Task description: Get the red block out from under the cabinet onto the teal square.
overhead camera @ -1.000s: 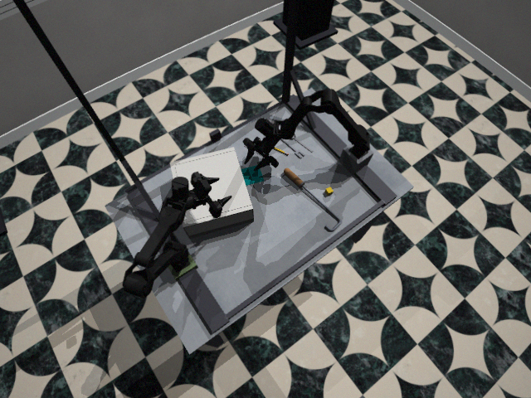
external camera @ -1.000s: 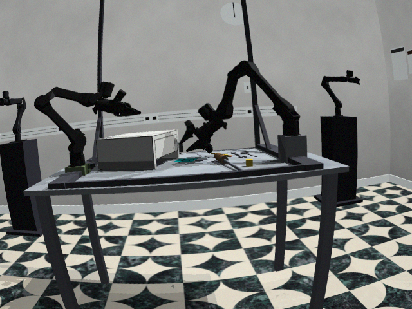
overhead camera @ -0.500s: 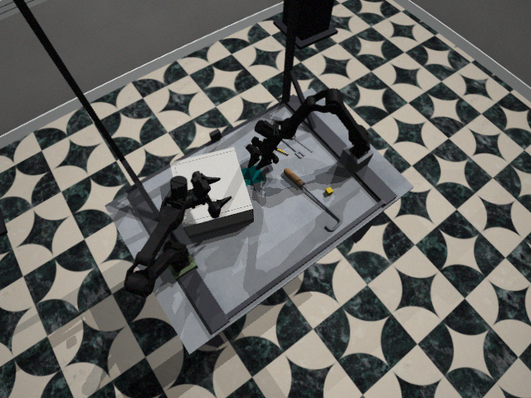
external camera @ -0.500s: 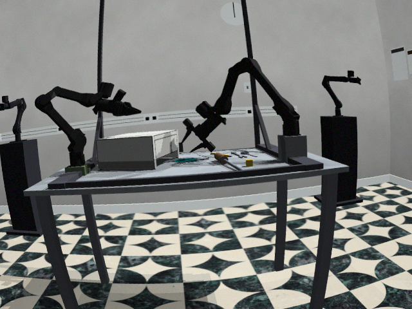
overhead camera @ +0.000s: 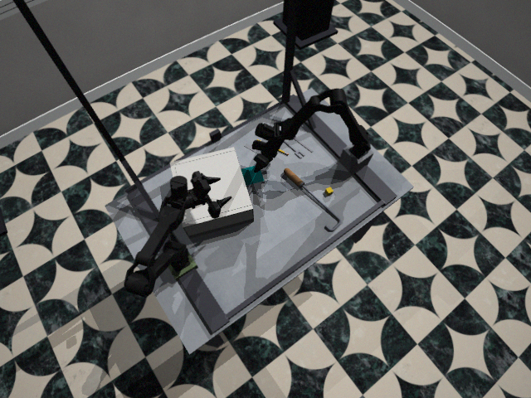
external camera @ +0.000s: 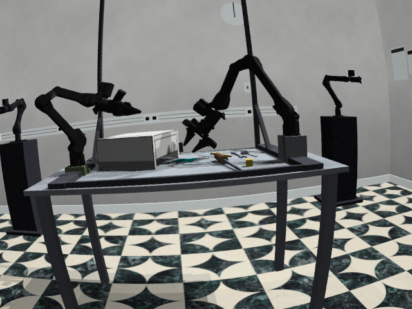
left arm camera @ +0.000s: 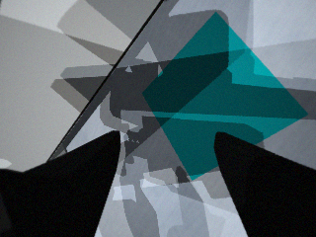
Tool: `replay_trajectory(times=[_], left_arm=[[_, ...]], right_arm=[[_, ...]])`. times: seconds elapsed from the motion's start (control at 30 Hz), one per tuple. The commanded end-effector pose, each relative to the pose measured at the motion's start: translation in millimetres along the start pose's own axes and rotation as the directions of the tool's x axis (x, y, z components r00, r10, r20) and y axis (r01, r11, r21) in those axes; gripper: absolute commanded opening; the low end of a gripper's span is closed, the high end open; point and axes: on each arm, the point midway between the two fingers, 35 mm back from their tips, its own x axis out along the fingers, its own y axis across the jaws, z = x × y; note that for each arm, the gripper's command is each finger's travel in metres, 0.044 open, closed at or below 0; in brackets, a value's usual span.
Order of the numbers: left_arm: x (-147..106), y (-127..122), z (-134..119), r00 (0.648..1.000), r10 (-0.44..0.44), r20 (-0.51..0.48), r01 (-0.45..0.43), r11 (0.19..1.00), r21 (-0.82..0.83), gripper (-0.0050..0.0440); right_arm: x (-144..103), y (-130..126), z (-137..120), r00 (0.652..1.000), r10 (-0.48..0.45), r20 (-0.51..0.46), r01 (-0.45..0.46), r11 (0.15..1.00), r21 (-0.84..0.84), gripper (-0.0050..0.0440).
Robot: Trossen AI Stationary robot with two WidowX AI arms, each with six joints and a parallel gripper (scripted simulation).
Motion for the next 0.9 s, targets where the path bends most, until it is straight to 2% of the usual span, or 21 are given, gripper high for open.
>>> replay_trajectory(times=[0.0,0.07,0.13,0.33,0.63,0.7,0.87], left_arm=[[-12,13,2,0.999,-0.033,0.009,0.035,0.976,-0.213,0.0258],[-14,13,-1,0.998,-0.055,0.004,0.054,0.953,-0.299,0.0258],[-14,13,-1,0.998,-0.055,0.004,0.054,0.953,-0.299,0.0258],[-19,12,-11,0.993,-0.121,-0.014,0.094,0.835,-0.542,0.0258],[-30,10,-26,0.975,-0.221,-0.039,0.091,0.547,-0.832,0.0258],[-30,10,-26,0.975,-0.221,-0.039,0.091,0.547,-0.832,0.0258],[-36,9,-34,0.960,-0.276,-0.051,0.049,0.346,-0.937,0.0258]], right_arm=[[-1,0,8,1.000,-0.001,0.018,0.001,1.000,0.018,0.0440],[-1,0,8,1.000,-0.001,0.018,0.001,1.000,0.018,0.0440],[-1,0,8,1.000,-0.001,0.018,0.001,1.000,0.018,0.0440],[-1,0,8,1.000,-0.001,0.018,0.001,1.000,0.018,0.0440],[-1,0,8,1.000,-0.001,0.018,0.001,1.000,0.018,0.0440],[-1,0,8,1.000,-0.001,0.018,0.001,1.000,0.018,0.0440],[-1,0,8,1.000,-0.001,0.018,0.001,1.000,0.018,0.0440]])
